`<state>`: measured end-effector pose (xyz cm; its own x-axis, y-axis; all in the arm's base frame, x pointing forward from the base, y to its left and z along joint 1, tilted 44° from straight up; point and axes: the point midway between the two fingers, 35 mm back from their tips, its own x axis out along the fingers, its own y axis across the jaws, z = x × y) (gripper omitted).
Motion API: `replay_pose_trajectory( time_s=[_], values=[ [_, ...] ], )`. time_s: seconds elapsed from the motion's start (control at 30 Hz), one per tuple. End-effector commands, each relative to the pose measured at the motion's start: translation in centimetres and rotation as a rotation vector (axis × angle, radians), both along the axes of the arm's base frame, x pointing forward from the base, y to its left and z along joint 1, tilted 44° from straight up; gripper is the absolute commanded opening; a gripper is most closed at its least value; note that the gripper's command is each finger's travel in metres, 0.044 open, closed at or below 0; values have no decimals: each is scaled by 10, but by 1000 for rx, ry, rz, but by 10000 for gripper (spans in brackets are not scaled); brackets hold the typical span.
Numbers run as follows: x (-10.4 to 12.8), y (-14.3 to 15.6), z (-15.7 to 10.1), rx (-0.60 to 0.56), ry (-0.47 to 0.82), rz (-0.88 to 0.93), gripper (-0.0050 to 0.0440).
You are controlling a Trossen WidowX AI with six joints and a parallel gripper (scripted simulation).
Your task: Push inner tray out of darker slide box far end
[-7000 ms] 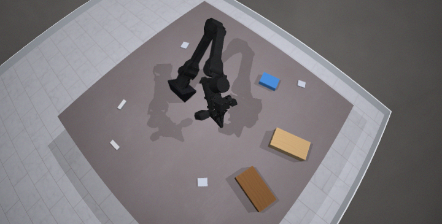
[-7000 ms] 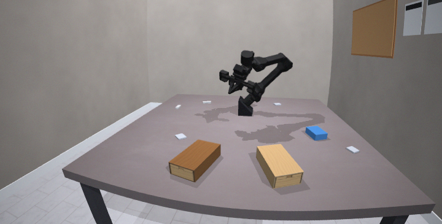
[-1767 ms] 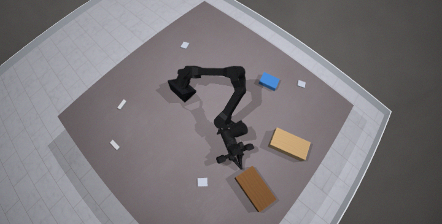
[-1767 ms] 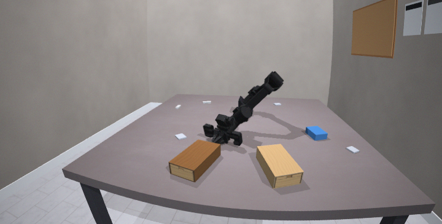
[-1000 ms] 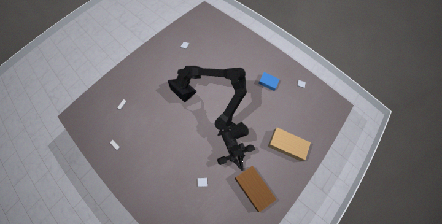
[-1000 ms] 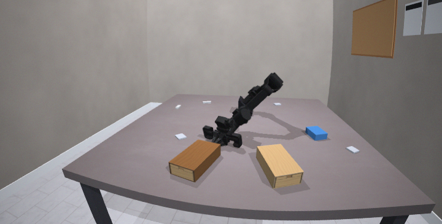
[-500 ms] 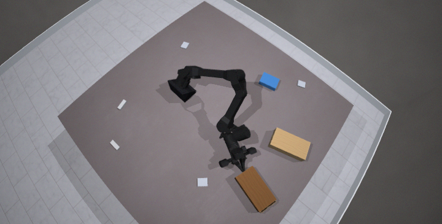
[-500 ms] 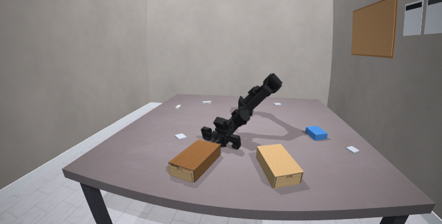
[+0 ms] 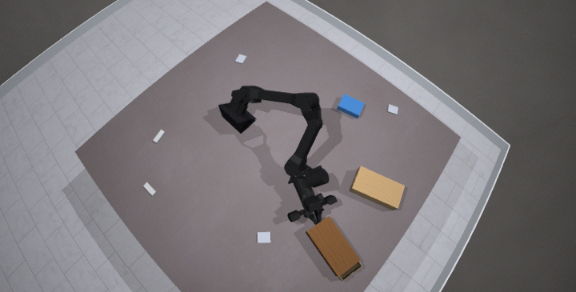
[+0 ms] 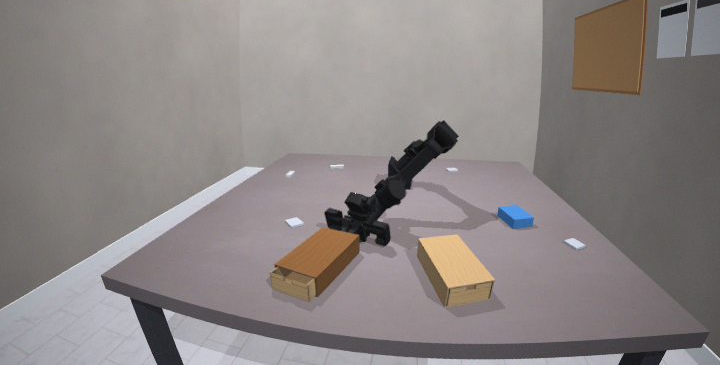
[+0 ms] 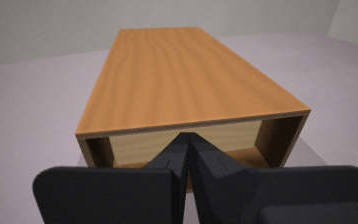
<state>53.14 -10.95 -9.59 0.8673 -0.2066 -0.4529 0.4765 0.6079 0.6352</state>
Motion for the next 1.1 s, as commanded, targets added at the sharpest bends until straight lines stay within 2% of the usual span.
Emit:
replay_pose_trajectory(
  time_s=[0.0,0.27,0.37,0.43,0.57,0.8,0.93,1.0,1.07],
  values=[
    [7,0,0,0,-4,7,-50],
    [13,-2,4,-2,-12,6,-50],
    [-6,4,13,-3,-19,3,-50],
    [-6,4,13,-3,-19,3,-50],
    [-30,11,19,-3,-17,2,-50],
    [-22,-7,30,-8,-28,5,-50],
    [-42,-8,34,36,64,76,-50],
    [-42,-8,34,36,64,76,-50],
    [-56,-14,46,79,112,134,-50]
  ],
)
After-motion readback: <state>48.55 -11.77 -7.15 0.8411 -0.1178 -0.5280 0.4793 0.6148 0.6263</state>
